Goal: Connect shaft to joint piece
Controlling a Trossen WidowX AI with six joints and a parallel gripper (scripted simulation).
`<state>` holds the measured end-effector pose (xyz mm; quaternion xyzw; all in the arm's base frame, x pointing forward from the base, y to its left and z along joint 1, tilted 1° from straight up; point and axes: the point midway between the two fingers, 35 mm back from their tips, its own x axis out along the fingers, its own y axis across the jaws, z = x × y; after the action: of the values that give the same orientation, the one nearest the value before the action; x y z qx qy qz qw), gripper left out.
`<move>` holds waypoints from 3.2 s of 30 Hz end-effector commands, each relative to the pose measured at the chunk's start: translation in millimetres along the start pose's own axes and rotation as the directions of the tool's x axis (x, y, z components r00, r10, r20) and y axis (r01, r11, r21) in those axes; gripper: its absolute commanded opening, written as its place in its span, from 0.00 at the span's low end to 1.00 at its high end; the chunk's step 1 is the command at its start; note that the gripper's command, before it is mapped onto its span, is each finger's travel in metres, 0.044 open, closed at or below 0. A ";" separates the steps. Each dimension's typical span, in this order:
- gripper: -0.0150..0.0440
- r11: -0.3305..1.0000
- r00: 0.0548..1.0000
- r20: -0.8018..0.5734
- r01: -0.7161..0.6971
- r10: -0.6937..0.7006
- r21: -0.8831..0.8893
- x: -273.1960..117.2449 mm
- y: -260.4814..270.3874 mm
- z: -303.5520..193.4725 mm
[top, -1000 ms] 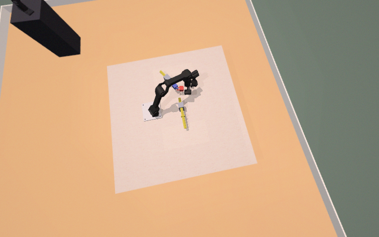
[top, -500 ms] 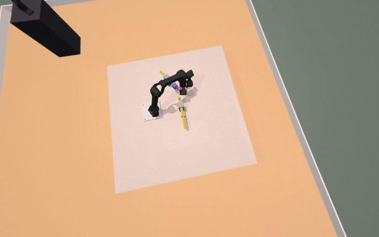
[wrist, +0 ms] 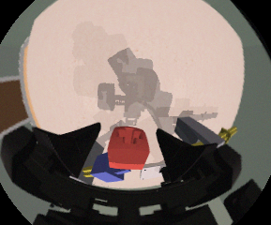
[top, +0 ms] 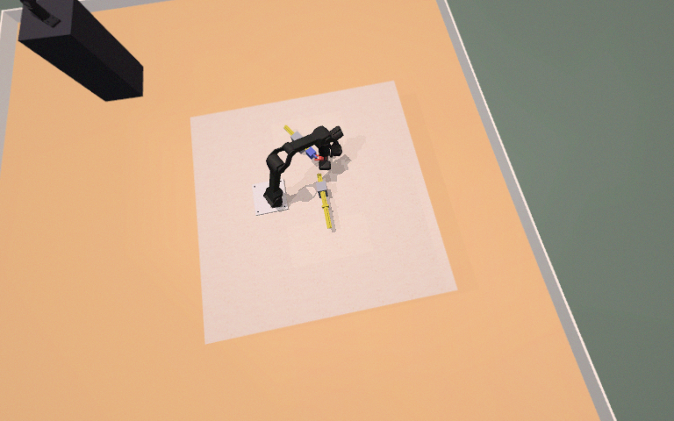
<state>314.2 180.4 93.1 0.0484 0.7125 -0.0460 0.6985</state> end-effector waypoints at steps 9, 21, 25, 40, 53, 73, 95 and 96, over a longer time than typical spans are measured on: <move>0.91 1.000 1.000 -0.003 -0.003 0.003 0.006 14.1 0.3 -1.0; 0.56 1.000 1.000 -0.003 -0.003 0.003 0.006 14.1 0.3 -1.0; 0.56 1.000 1.000 -0.003 -0.003 0.003 0.006 14.1 0.3 -1.0; 0.56 1.000 1.000 -0.003 -0.003 0.003 0.006 14.1 0.3 -1.0; 0.56 1.000 1.000 -0.003 -0.003 0.003 0.006 14.1 0.3 -1.0; 0.56 1.000 1.000 -0.003 -0.003 0.003 0.006 14.1 0.3 -1.0; 0.56 1.000 1.000 -0.003 -0.003 0.003 0.006 14.1 0.3 -1.0; 0.56 1.000 1.000 -0.003 -0.003 0.003 0.006 14.1 0.3 -1.0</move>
<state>313.0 180.7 79.3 0.0498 0.7132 -0.0458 0.6977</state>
